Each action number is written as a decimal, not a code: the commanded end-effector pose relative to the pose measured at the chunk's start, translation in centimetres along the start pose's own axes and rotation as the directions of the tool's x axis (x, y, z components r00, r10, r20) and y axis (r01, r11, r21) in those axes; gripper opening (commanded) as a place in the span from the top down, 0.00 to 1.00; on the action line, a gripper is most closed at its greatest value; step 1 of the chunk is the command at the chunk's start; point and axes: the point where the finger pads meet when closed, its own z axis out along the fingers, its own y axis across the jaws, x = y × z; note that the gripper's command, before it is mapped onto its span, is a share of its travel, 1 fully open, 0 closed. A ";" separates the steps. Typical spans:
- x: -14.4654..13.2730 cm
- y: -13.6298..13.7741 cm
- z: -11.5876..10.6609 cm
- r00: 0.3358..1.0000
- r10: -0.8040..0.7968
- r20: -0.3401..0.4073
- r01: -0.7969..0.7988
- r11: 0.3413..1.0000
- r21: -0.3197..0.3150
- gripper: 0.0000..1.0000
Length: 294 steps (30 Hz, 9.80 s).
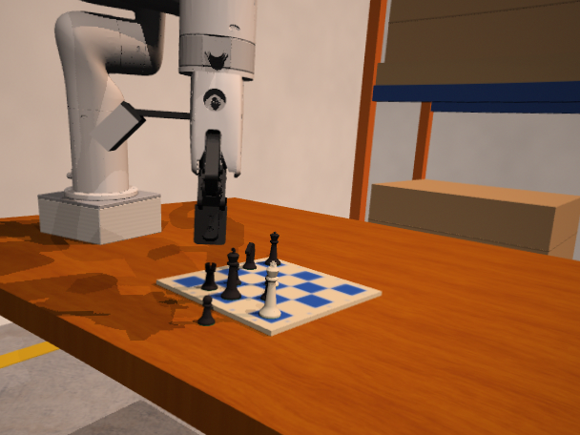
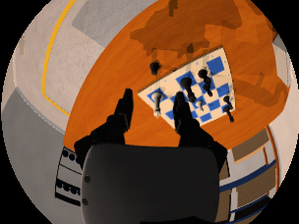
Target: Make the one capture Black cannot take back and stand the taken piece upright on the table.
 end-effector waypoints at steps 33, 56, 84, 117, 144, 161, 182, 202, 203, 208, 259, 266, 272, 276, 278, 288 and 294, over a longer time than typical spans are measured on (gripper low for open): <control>-2.3 0.1 -1.2 0.883 -0.469 -0.002 0.469 0.883 0.005 0.00; -7.1 1.1 -3.3 0.012 -1.000 -0.021 1.000 0.012 -0.004 0.00; -7.1 1.1 -3.3 -0.108 -0.994 -0.005 0.994 -0.108 0.001 0.58; -7.1 1.1 -1.8 -0.109 -0.994 -0.004 0.994 -0.109 0.002 0.58; -7.1 1.1 1.4 -0.109 -0.994 -0.004 0.994 -0.109 0.002 0.58; -7.1 1.1 1.9 -0.109 -0.994 -0.004 0.994 -0.109 0.002 0.58; -7.1 1.1 1.9 -0.109 -0.994 -0.004 0.994 -0.109 0.002 0.58; -7.2 1.0 1.9 -0.109 -0.994 -0.004 0.994 -0.109 0.002 0.58; -7.2 1.0 1.9 -0.109 -0.994 -0.004 0.994 -0.109 0.002 0.58; -7.2 0.9 1.9 -0.109 -0.994 -0.004 0.994 -0.109 0.002 0.58; -7.2 0.9 3.8 -0.109 -0.994 -0.004 0.994 -0.109 0.002 0.58; -7.2 0.9 5.1 -0.109 -0.994 -0.004 0.994 -0.109 0.002 0.58; -7.2 0.9 6.1 -0.109 -0.994 -0.004 0.994 -0.109 0.002 0.58; -7.2 0.9 6.2 -0.109 -0.994 -0.004 0.994 -0.109 0.002 0.58; -7.2 0.9 6.2 -0.109 -0.994 -0.004 0.994 -0.109 0.002 0.58; -7.2 0.9 6.2 -0.109 -0.994 -0.004 0.994 -0.109 0.002 0.58; -7.2 0.9 6.2 -0.109 -0.994 -0.004 0.994 -0.109 0.002 0.58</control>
